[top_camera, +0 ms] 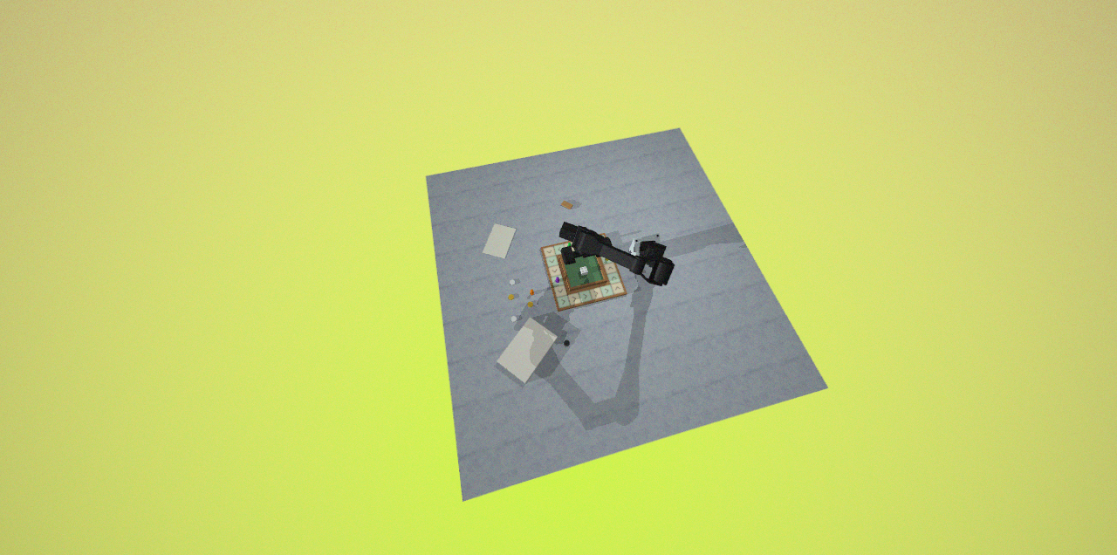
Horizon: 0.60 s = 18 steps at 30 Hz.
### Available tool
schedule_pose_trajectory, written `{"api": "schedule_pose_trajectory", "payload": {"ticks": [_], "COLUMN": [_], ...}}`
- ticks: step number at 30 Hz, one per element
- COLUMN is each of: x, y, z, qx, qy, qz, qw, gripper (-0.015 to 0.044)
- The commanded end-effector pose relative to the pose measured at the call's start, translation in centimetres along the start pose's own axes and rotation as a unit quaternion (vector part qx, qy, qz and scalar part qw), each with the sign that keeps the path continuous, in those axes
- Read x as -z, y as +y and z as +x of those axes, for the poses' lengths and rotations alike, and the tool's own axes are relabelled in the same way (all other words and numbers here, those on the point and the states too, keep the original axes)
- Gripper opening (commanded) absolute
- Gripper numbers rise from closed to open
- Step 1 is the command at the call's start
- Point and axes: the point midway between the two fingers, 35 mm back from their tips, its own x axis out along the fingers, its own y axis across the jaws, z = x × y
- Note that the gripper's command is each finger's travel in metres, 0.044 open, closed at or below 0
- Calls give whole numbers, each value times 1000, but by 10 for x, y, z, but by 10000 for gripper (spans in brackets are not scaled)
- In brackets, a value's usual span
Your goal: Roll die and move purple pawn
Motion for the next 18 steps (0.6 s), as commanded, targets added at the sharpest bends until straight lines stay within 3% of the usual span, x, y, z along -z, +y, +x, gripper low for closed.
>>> {"api": "schedule_pose_trajectory", "payload": {"ticks": [1, 7, 11, 18], "x": [0, 7, 14, 28], "y": [9, 50, 74, 113], "z": [2, 9, 12, 19], "qx": [2, -3, -14, -36], "qy": [-5, -2, 2, 0], "qz": [-76, -399, -587, -828], "qw": [997, 917, 810, 559], "gripper": [361, 204, 200, 200]}}
